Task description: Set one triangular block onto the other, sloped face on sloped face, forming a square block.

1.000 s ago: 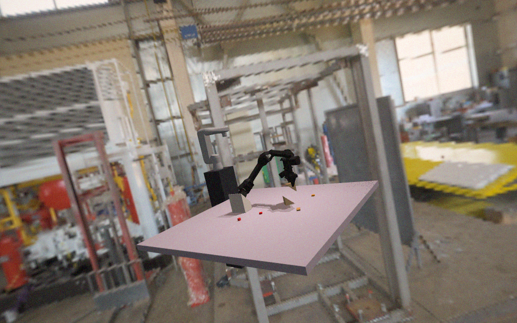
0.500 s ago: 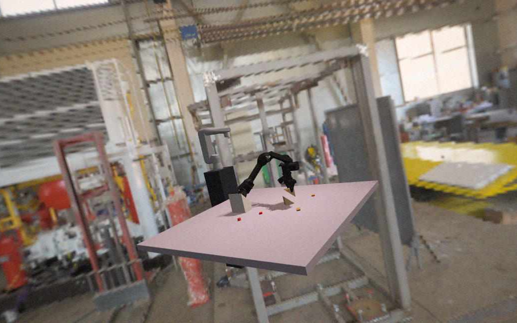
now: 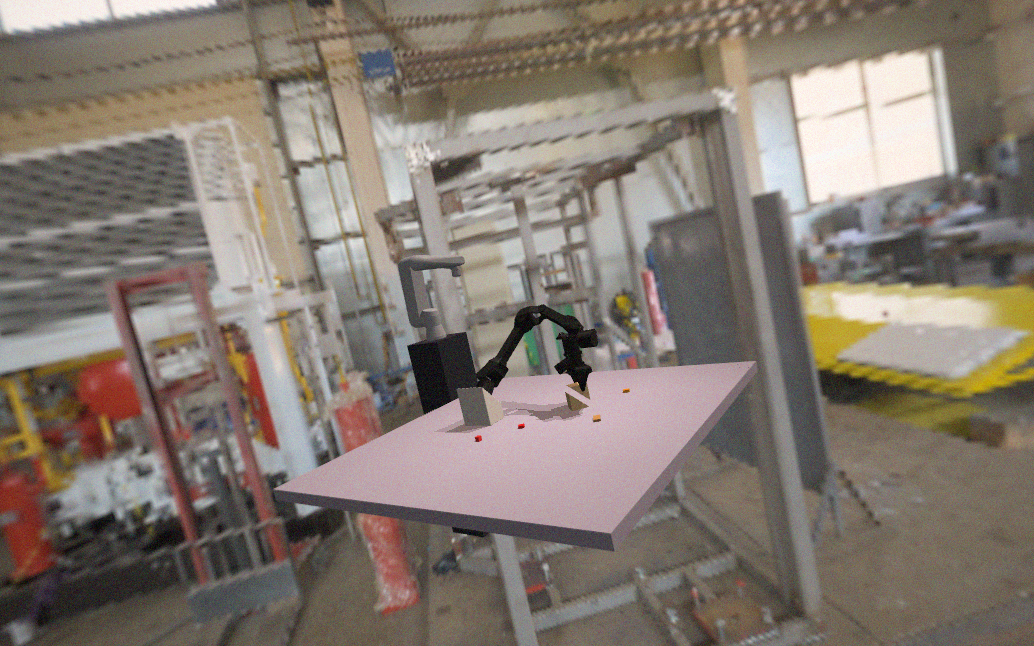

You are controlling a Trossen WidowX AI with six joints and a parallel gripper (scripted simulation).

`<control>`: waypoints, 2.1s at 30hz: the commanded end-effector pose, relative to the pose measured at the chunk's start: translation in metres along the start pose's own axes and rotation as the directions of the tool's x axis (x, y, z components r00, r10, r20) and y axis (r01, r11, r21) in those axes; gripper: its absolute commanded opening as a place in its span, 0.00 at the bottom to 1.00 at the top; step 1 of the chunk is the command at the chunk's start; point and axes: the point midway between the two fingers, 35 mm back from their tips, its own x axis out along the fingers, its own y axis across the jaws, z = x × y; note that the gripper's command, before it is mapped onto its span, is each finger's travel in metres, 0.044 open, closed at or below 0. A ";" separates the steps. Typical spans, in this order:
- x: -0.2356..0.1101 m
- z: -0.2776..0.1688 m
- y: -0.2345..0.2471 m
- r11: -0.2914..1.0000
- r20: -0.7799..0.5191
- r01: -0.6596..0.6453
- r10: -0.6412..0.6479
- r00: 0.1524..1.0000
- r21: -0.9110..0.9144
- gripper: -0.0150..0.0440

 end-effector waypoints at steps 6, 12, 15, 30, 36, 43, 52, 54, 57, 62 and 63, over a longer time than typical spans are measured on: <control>0.000 0.000 -0.001 1.000 -0.003 0.001 -0.001 1.000 0.003 0.25; 0.001 0.000 -0.001 1.000 -0.004 0.001 -0.001 1.000 0.003 0.25; 0.002 0.001 -0.001 1.000 -0.004 0.001 -0.001 1.000 0.003 0.25; 0.012 0.004 0.000 1.000 -0.005 0.000 0.000 1.000 0.004 0.25; 0.015 0.006 0.000 1.000 -0.006 0.000 0.000 1.000 0.004 0.25; 0.020 0.007 -0.001 1.000 -0.006 0.000 0.000 1.000 0.003 0.25; 0.022 0.008 -0.001 1.000 -0.007 -0.001 0.001 1.000 0.003 0.25; 0.022 0.008 -0.001 1.000 -0.007 -0.001 0.001 1.000 0.003 0.25; 0.022 0.008 -0.001 1.000 -0.007 -0.001 0.001 1.000 0.003 0.25; 0.022 0.008 -0.001 1.000 -0.007 -0.001 0.001 1.000 0.003 0.25; 0.022 0.008 -0.001 1.000 -0.007 -0.001 0.001 1.000 0.003 0.25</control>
